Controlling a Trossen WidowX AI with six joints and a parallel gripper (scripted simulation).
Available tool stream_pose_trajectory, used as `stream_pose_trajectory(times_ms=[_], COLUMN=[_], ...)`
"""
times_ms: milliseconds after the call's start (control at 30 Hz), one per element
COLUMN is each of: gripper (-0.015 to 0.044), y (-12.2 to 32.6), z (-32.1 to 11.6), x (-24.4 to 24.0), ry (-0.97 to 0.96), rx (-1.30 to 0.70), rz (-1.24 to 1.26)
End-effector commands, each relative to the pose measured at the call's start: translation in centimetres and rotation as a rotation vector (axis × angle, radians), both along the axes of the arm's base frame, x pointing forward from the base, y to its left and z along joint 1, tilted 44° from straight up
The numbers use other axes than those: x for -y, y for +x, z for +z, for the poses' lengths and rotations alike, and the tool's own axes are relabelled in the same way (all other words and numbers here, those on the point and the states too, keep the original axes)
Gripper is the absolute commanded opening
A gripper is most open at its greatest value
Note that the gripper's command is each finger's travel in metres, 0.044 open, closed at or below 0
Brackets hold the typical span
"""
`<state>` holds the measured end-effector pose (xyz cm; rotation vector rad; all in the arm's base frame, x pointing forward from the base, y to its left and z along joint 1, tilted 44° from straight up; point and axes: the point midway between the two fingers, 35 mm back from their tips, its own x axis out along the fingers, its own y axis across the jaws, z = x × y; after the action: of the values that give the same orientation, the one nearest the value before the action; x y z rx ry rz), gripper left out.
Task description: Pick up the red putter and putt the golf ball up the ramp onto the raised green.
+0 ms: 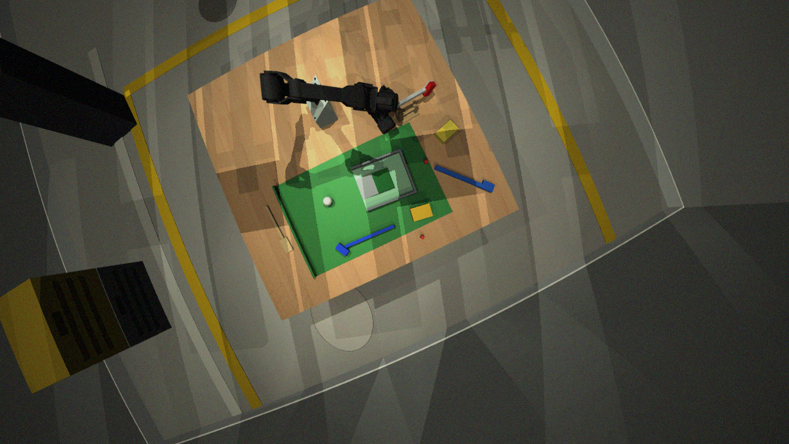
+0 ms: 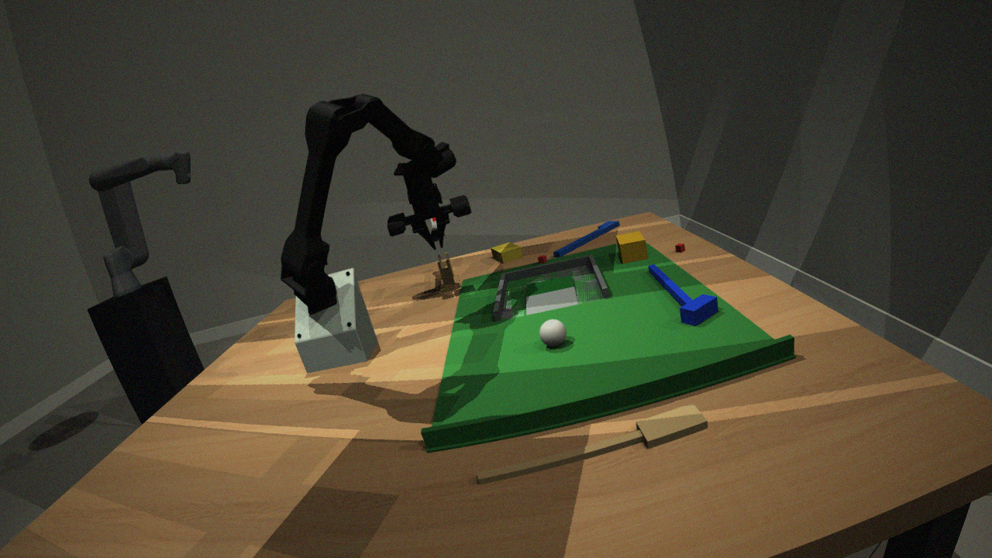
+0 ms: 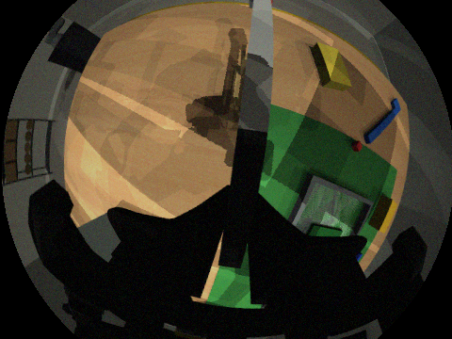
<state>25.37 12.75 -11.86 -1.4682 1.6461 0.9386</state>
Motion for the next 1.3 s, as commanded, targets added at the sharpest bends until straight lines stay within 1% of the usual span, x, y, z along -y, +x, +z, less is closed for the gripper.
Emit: stream_pose_trajectory(times_ms=[0,300,633,967,1267], gripper=[0.0,0.0,0.0,0.0,0.0], y=[0.5,3.2,4.7,4.7,3.4], z=[0.6,5.2,10.1,15.2,19.8], x=[0.7,4.2,8.5,13.7,18.4], ry=[-0.003,-0.014,-0.026,-0.074,-0.132], rx=[0.02,0.155,0.293,0.442,0.587], rz=[-0.034,-0.231,-0.422,-0.656,-0.859])
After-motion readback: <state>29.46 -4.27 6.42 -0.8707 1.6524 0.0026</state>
